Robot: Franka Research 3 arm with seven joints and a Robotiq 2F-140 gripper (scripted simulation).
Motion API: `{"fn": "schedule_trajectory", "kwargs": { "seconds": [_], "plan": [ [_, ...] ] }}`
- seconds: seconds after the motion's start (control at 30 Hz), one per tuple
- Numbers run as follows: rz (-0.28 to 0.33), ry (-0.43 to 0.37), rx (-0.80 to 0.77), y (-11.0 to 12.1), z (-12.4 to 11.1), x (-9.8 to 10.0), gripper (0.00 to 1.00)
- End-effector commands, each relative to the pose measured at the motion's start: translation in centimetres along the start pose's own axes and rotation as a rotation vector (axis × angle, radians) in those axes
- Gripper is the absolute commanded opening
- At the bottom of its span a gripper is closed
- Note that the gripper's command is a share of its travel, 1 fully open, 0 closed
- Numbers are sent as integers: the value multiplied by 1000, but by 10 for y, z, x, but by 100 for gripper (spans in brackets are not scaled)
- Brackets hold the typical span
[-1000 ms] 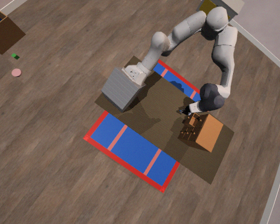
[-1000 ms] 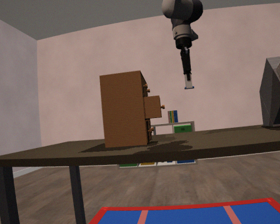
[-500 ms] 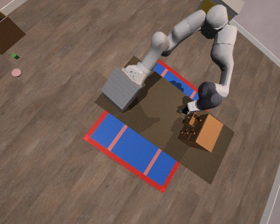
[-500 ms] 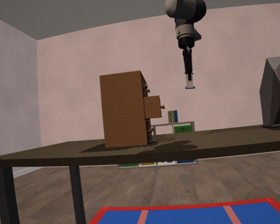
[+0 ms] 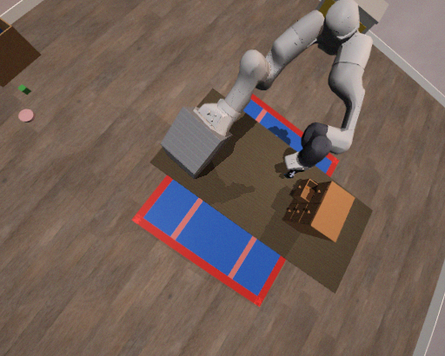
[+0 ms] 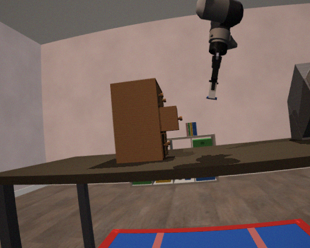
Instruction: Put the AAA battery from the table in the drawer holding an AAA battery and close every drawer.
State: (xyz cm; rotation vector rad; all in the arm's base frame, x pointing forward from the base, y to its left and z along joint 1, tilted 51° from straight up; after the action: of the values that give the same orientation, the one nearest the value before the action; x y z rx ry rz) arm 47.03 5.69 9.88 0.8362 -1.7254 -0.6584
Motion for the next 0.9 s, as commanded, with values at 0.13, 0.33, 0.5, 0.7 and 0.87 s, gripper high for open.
{"fn": "schedule_trajectory", "kwargs": {
  "seconds": [0.13, 0.33, 0.5, 0.7, 0.87],
  "plan": [
    [30, -272, 97, -4, 14, -3, 3],
    [39, -402, 97, -3, 24, -7, 3],
    [52, -571, 93, -3, 38, -13, 3],
    [61, -727, 66, -2, 50, -21, 3],
    [70, -817, 95, -3, 55, -25, 3]
  ]
}}
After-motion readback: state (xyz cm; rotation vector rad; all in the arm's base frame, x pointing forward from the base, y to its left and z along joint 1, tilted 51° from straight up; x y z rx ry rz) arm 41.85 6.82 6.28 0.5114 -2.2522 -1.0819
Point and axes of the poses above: the point where the finger pads meet when closed, its own x axis back along the fingers, its own y axis across the jaws, z = x × y, the point moved 6 cm from there along x, back along the fingers, and after that the axes turned 7 degrees about x, right-handed, at the moved point
